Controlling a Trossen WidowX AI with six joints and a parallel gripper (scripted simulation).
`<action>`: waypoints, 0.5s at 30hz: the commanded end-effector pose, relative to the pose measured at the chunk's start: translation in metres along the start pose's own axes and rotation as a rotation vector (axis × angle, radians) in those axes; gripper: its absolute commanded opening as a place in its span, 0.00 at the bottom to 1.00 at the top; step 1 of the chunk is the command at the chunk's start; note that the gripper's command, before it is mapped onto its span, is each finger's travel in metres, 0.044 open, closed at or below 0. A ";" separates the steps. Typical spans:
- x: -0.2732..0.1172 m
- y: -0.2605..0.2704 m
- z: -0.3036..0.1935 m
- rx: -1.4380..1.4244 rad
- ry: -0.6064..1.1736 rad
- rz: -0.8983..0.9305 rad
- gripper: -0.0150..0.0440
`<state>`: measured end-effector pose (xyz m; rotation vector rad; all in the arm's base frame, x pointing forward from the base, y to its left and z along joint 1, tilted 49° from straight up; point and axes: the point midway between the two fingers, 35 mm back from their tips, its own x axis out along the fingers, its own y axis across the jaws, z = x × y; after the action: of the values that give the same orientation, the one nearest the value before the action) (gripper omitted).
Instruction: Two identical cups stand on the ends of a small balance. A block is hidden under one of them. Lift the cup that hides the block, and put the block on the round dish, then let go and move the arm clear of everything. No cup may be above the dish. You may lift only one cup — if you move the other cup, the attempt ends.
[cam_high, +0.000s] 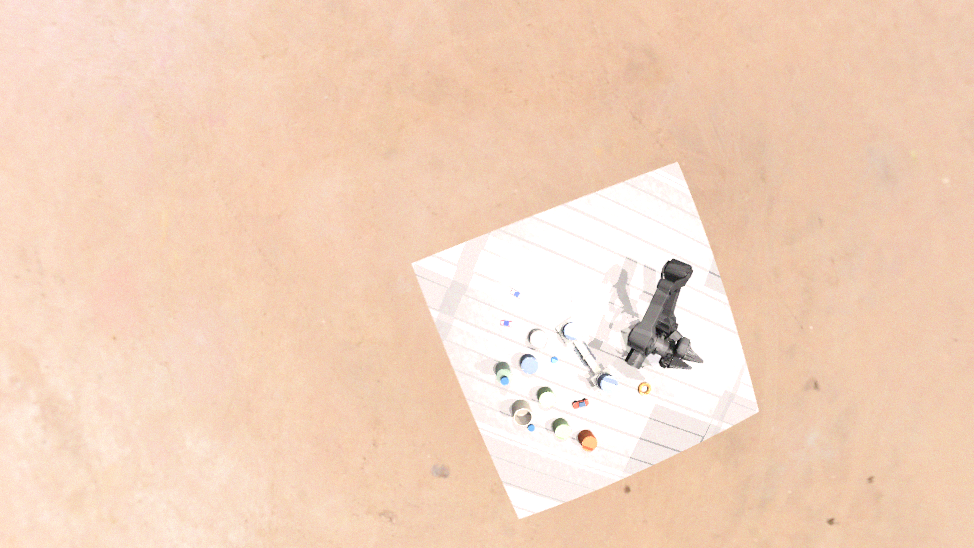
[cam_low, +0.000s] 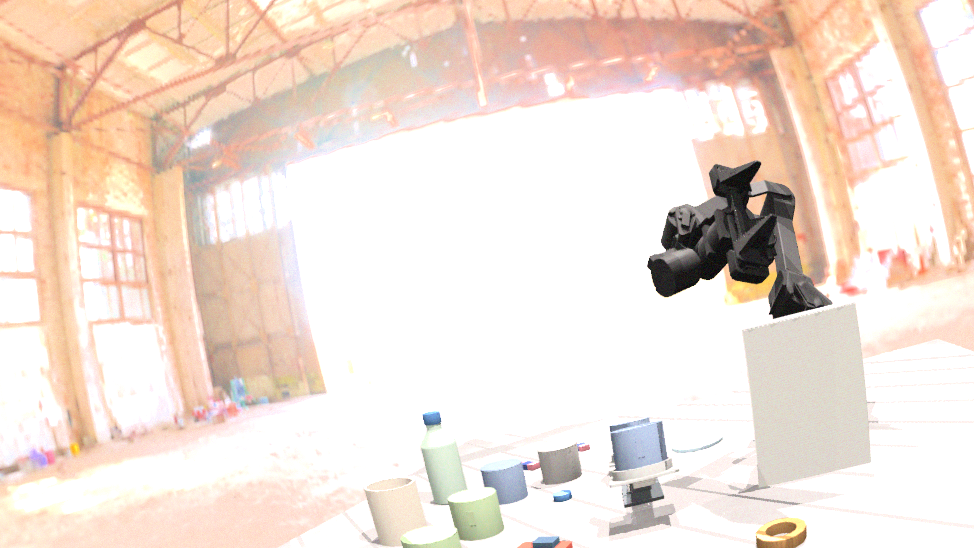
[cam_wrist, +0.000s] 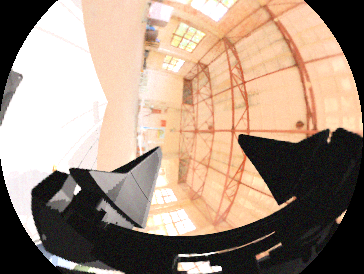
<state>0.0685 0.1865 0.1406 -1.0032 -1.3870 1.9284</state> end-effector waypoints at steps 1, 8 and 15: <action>0.001 0.007 0.004 -0.111 -0.037 0.064 1.00; 0.002 0.023 0.010 -0.309 -0.118 0.175 1.00; 0.000 0.038 0.015 -0.495 -0.207 0.275 1.00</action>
<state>0.0554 0.1694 0.1113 -1.2598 -1.9017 1.9731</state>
